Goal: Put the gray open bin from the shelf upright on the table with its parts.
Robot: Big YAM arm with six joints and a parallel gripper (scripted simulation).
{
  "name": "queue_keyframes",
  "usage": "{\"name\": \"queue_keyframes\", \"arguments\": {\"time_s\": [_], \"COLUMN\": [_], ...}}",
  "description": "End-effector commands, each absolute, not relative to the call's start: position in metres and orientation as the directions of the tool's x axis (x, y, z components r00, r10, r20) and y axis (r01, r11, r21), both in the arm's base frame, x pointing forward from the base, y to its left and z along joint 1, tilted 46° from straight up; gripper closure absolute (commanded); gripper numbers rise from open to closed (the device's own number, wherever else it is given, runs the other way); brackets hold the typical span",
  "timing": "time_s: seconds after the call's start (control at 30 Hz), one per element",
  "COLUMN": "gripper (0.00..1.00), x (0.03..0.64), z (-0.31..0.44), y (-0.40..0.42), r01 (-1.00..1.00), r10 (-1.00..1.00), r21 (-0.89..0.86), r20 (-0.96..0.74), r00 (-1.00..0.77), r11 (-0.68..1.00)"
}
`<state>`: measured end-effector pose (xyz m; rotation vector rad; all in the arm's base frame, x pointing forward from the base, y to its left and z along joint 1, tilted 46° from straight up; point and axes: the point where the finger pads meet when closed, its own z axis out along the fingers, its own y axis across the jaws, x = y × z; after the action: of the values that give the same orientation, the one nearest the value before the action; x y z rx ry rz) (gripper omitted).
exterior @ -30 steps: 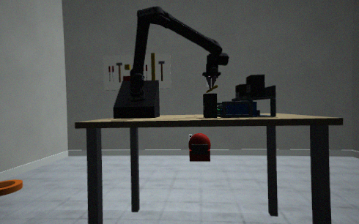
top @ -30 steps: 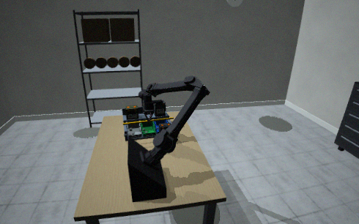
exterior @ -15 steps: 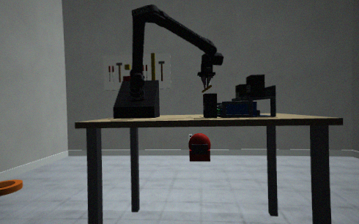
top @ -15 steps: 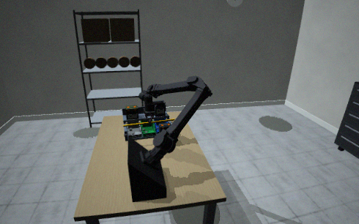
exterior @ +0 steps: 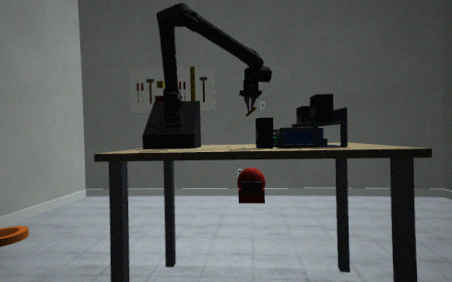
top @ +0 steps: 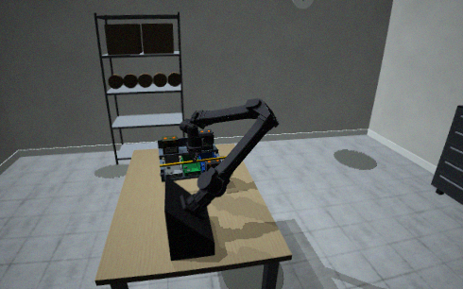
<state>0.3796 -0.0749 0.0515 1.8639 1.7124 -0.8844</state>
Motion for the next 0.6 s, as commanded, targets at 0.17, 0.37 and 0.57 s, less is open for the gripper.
{"name": "queue_keyframes", "arguments": {"time_s": [0.17, 0.37, 0.57], "gripper": [1.00, 1.00, 1.00], "x": [0.369, 0.345, 0.324], "z": [0.067, 0.068, 0.069], "y": [-0.059, -0.058, -0.056], "r01": [0.994, 0.994, 0.993], "r10": [0.701, 0.700, 0.699], "r21": [-0.028, -0.041, -0.045], "r20": [-0.712, -0.713, -0.714], "r00": [0.053, 0.045, 0.042], "r11": [-0.104, -0.105, -0.106]}}
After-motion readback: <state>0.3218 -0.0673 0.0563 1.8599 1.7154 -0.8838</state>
